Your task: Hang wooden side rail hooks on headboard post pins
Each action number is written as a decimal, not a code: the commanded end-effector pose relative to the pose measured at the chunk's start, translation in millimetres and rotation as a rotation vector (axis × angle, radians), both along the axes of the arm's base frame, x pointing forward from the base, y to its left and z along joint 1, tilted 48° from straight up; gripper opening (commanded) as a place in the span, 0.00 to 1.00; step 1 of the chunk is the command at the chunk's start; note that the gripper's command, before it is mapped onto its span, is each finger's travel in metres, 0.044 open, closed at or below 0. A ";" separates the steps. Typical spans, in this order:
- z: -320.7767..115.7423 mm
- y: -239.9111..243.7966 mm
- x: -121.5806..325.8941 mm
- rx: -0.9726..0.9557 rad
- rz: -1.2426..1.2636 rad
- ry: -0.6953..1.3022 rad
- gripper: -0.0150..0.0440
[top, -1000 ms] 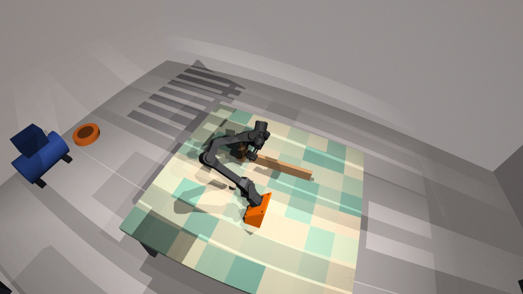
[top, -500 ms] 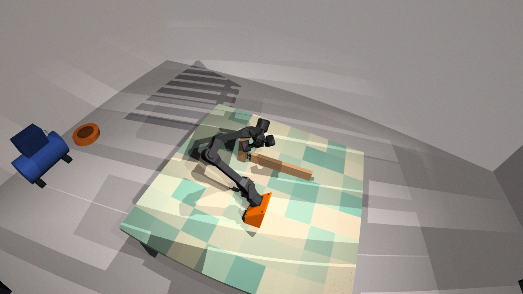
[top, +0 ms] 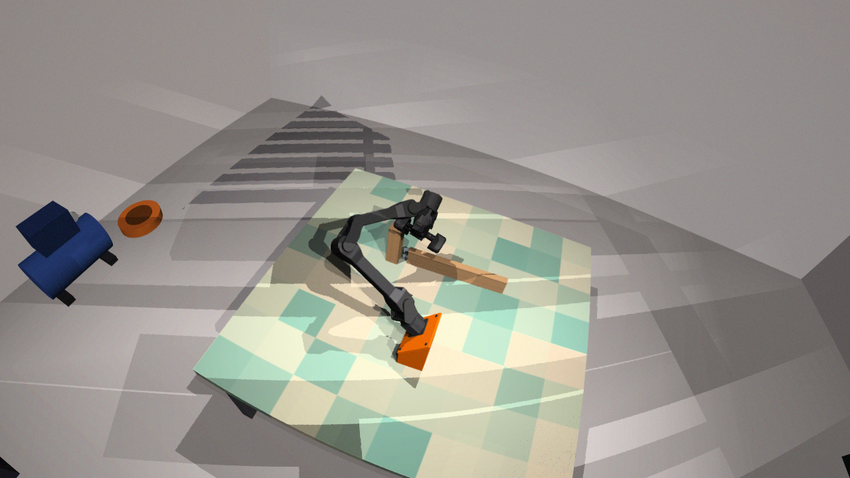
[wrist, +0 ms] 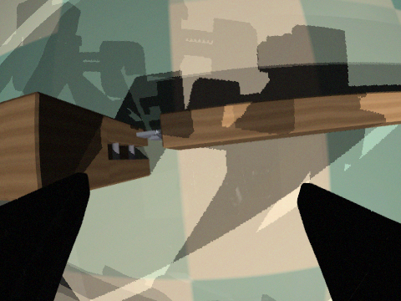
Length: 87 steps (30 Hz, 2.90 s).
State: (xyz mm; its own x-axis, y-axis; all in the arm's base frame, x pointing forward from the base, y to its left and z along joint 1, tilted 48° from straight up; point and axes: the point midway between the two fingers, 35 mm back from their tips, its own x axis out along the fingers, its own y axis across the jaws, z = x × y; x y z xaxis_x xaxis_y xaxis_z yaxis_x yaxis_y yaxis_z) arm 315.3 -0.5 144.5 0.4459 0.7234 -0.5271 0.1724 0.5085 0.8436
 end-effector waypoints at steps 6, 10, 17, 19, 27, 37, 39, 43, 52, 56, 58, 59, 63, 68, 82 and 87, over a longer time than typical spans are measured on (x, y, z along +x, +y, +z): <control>6.8 14.1 7.0 0.486 -0.541 1.007 1.00; 9.5 17.1 7.7 0.555 -0.641 1.184 1.00; 14.2 22.0 8.9 0.660 -0.825 1.491 1.00; 15.5 23.4 9.3 0.687 -0.880 1.578 1.00; 17.0 24.9 9.6 0.715 -0.942 1.673 1.00; 17.0 24.9 9.6 0.715 -0.942 1.673 1.00; 17.0 24.9 9.6 0.715 -0.942 1.673 1.00; 17.0 24.9 9.6 0.715 -0.942 1.673 1.00; 17.0 24.9 9.6 0.715 -0.942 1.673 1.00; 17.0 24.9 9.6 0.715 -0.942 1.673 1.00; 17.0 24.9 9.6 0.715 -0.942 1.673 1.00; 17.0 24.9 9.6 0.715 -0.942 1.673 1.00; 9.8 20.5 15.3 0.667 -0.913 1.625 1.00; -16.4 5.7 32.7 0.502 -0.797 1.471 1.00; -55.9 -16.0 52.0 0.263 -0.577 1.271 1.00; -59.8 -11.7 52.5 0.263 -0.577 1.271 1.00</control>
State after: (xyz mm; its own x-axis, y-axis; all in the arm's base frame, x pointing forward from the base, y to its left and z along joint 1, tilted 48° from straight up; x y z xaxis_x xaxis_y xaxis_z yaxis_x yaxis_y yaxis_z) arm 366.3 -14.9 90.5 0.0465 0.7488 -0.6612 0.9986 -0.0524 0.0109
